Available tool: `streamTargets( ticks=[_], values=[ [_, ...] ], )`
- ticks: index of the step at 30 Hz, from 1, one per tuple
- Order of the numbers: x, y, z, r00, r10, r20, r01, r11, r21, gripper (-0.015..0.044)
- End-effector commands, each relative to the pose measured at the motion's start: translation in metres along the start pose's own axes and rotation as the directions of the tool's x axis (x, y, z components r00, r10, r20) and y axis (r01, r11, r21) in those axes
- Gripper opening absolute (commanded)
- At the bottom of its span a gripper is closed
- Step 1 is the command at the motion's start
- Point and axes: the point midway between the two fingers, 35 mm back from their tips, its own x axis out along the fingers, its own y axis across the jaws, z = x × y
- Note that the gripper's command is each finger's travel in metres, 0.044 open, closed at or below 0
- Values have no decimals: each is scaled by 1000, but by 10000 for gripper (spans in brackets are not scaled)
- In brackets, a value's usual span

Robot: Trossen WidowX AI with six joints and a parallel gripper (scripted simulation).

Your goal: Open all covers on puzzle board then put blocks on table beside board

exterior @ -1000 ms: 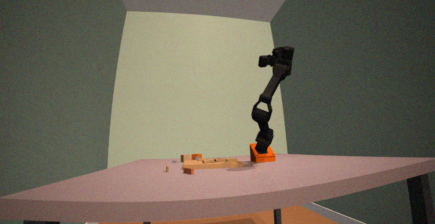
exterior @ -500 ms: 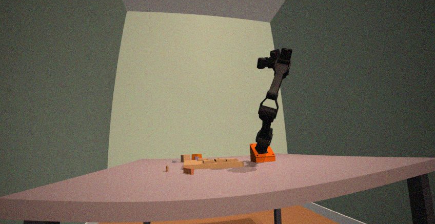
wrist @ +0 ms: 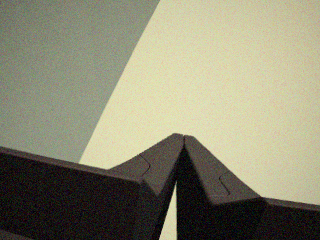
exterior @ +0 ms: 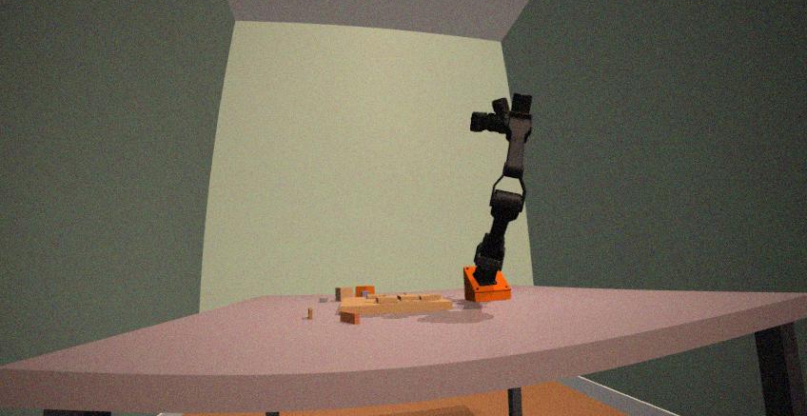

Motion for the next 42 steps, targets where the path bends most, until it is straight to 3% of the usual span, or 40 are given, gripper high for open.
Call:
streamTargets(
  ticks=[1,25,42],
  values=[
    [16,-2,-12,999,31,-39,-30,999,27,0],
    [91,20,-78,950,205,-235,-183,977,113,0],
    [136,61,-138,844,360,-398,-309,932,187,0]
  ],
)
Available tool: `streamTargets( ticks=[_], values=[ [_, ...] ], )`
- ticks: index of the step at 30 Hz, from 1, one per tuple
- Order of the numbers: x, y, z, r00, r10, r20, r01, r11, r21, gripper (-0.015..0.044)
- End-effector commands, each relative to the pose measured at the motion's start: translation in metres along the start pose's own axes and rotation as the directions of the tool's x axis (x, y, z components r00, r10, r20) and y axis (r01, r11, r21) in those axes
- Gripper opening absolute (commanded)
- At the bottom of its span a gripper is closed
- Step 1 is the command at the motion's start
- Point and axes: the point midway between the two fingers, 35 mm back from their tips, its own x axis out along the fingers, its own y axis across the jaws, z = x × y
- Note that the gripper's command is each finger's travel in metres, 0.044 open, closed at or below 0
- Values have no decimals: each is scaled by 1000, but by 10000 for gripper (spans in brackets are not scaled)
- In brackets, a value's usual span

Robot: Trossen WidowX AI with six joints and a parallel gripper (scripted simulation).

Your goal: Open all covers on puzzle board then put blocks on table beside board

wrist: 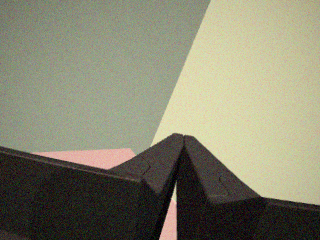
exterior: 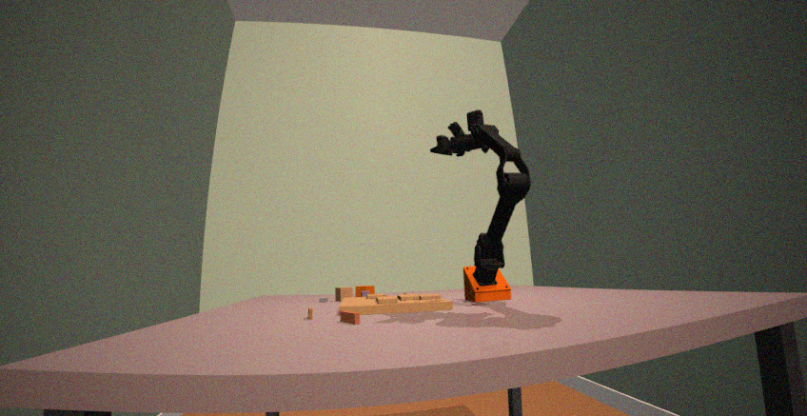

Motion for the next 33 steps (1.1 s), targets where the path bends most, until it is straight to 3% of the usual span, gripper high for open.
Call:
streamTargets(
  ticks=[1,33],
  values=[
    [21,4,-13,998,34,-59,-33,999,10,0],
    [123,69,-118,853,247,-459,-276,961,5,0]
  ],
)
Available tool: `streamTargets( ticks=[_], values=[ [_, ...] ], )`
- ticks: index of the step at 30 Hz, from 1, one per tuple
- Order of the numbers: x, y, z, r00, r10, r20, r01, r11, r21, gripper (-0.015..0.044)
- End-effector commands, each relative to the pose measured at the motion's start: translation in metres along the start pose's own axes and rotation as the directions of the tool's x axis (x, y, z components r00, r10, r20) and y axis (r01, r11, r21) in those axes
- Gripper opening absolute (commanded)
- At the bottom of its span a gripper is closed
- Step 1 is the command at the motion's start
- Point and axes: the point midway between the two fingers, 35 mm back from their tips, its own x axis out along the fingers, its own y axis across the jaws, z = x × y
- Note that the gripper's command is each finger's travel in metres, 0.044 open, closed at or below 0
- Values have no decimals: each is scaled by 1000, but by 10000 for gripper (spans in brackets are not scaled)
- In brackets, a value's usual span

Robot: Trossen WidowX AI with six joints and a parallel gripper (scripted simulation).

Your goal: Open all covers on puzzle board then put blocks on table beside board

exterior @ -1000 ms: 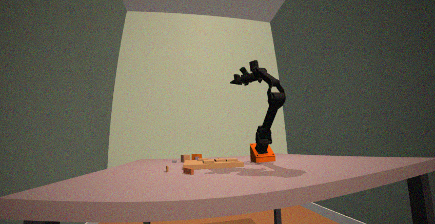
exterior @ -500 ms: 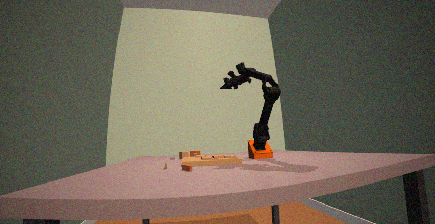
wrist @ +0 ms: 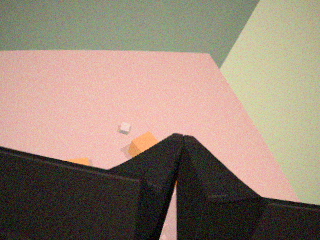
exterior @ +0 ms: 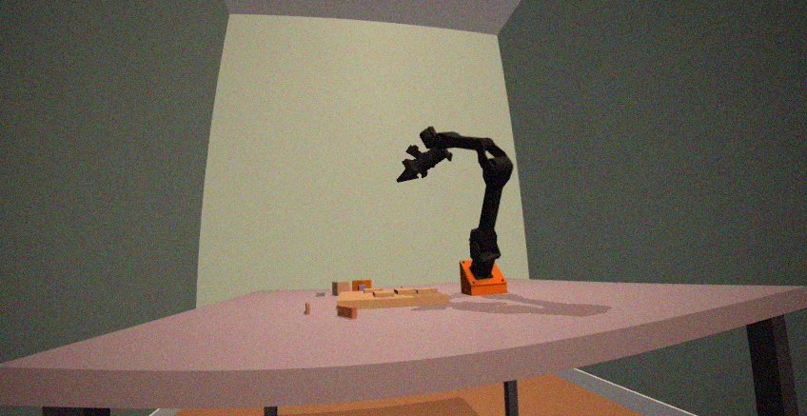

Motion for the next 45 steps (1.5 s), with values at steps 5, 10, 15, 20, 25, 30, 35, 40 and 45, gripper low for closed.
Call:
streamTargets(
  ticks=[5,10,15,20,25,30,35,40,45],
  values=[
    [40,16,-21,989,66,-130,-71,997,-31,0],
    [61,27,-34,975,103,-199,-116,992,-55,0],
    [80,39,-50,952,137,-274,-161,985,-67,0],
    [98,51,-67,920,166,-354,-204,976,-72,0],
    [115,64,-85,881,191,-432,-246,966,-75,0],
    [130,76,-105,834,211,-509,-288,955,-76,0],
    [142,89,-126,779,225,-585,-329,941,-75,0],
    [153,102,-148,716,234,-658,-369,927,-72,0],
    [162,114,-171,646,236,-726,-407,911,-67,0]
  ],
)
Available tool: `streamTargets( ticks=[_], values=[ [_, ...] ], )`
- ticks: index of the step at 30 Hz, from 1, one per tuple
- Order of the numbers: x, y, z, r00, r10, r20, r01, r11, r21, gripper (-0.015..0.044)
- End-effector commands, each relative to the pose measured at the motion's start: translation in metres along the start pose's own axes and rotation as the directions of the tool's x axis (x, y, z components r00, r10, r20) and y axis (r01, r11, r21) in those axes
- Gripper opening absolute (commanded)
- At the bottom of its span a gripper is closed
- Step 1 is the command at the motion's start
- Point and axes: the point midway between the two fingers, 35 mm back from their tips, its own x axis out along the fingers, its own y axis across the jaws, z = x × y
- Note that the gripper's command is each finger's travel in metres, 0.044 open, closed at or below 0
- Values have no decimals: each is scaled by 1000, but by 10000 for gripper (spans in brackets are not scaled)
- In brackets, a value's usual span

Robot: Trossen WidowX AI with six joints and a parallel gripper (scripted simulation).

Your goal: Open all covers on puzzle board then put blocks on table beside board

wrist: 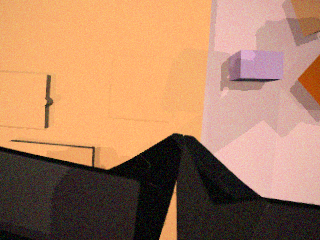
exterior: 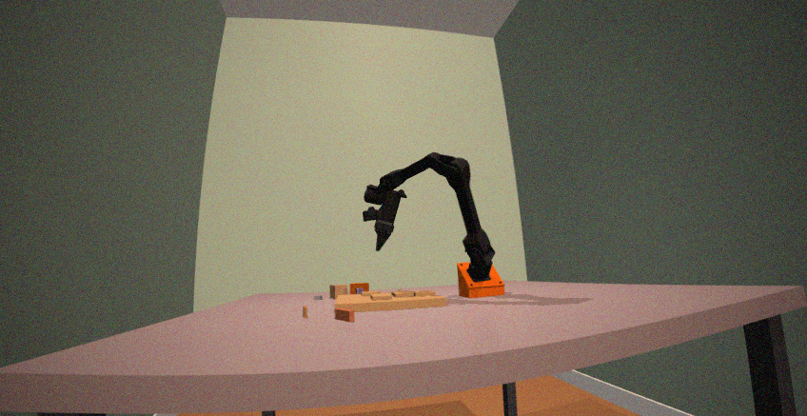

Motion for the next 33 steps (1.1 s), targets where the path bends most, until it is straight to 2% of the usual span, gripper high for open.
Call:
streamTargets(
  ticks=[1,13,33],
  values=[
    [23,8,-9,996,26,-90,-29,999,-23,0],
    [73,30,-34,950,83,-301,-107,992,-65,0],
    [74,31,-35,949,83,-304,-108,992,-66,0]
  ],
)
